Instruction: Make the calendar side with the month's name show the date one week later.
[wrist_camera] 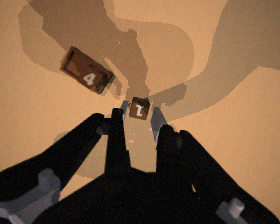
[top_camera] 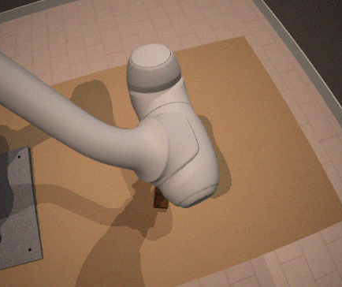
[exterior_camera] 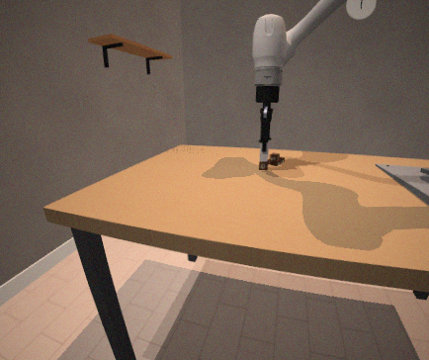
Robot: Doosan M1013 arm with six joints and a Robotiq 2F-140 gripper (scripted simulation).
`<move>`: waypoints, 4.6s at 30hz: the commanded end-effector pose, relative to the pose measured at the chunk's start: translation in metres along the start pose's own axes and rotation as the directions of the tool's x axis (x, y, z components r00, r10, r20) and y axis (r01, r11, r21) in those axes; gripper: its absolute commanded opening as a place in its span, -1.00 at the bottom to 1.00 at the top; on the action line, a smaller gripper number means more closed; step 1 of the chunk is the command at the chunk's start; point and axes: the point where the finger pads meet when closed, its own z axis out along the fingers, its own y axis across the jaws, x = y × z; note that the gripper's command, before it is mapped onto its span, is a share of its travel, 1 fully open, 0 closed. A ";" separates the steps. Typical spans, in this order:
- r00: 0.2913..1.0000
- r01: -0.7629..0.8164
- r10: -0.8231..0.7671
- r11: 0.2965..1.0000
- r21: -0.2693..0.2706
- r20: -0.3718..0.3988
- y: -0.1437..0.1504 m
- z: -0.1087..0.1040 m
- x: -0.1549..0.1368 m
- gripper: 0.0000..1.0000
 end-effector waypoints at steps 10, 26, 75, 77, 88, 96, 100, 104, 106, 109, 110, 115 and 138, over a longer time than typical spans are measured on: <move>1.000 0.000 0.000 1.000 0.000 0.000 0.000 0.015 0.000 -0.30; 1.000 0.000 0.000 1.000 0.000 0.000 0.000 0.025 0.000 -0.30; 1.000 0.000 0.000 1.000 0.000 0.000 0.000 0.025 0.000 -0.51; 1.000 0.000 0.000 1.000 0.000 0.000 0.000 0.025 0.000 -0.51; 1.000 0.000 0.000 1.000 0.000 0.000 0.000 0.025 0.000 -0.51; 1.000 0.000 0.000 1.000 0.000 0.000 0.000 0.024 0.000 -0.51; 1.000 0.000 0.000 1.000 0.000 0.000 0.000 0.012 0.000 -0.51; 1.000 0.000 0.000 1.000 0.000 0.000 0.000 -0.014 0.000 -0.51; 1.000 0.000 0.000 1.000 0.000 0.000 0.000 -0.030 0.000 -0.51; 1.000 0.000 0.000 1.000 0.000 0.000 0.000 -0.052 0.000 -0.51; 1.000 0.000 0.000 1.000 0.000 0.000 0.000 -0.052 0.000 -0.51; 1.000 0.000 0.000 1.000 0.000 0.000 0.000 -0.071 0.000 -0.51; 0.947 -0.320 0.320 0.947 0.000 0.000 -0.020 -0.076 0.006 -0.51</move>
